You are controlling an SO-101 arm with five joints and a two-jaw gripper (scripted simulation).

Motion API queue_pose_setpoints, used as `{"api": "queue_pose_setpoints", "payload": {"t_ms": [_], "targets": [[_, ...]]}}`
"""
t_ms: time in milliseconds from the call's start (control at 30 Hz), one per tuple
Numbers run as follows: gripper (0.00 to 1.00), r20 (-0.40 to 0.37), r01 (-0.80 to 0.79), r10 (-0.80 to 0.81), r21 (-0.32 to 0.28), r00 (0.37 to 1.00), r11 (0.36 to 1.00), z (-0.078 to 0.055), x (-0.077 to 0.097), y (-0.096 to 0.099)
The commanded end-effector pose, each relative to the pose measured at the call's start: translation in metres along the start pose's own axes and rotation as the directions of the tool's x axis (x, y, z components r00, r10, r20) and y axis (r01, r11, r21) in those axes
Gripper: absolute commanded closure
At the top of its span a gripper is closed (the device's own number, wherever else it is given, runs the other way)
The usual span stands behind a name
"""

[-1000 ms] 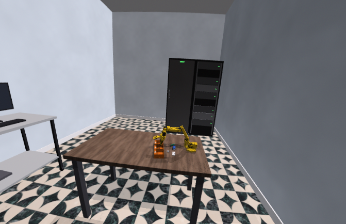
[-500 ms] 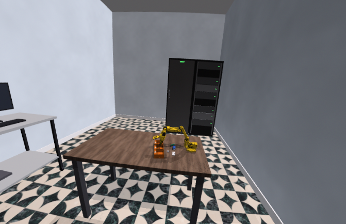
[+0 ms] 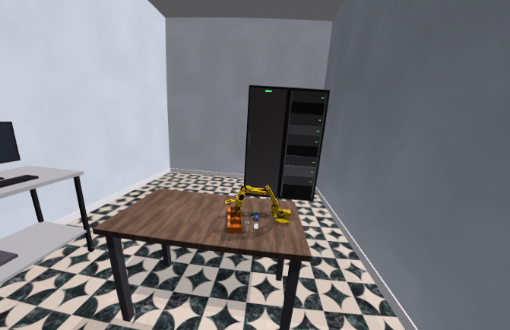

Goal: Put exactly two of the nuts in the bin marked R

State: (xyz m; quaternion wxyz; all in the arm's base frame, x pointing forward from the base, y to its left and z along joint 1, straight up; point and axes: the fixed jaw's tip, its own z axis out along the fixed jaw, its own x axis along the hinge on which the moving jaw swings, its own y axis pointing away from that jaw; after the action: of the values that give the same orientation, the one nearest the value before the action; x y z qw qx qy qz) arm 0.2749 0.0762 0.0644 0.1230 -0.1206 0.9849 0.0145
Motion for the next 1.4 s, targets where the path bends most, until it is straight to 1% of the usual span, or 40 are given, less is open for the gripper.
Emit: {"api": "queue_pose_setpoints", "payload": {"t_ms": [0,500,1100,1367], "targets": [[1.0,0.069,-0.003,0.003,-0.003,0.998,1.0,-0.013,-0.01,0.002],[1.0,0.069,-0.003,0.003,-0.003,0.998,1.0,-0.013,-0.01,0.002],[1.0,0.069,-0.003,0.003,-0.003,0.998,1.0,-0.002,-0.008,0.002],[1.0,0.069,-0.003,0.003,-0.003,0.998,1.0,0.0,-0.008,0.002]]}}
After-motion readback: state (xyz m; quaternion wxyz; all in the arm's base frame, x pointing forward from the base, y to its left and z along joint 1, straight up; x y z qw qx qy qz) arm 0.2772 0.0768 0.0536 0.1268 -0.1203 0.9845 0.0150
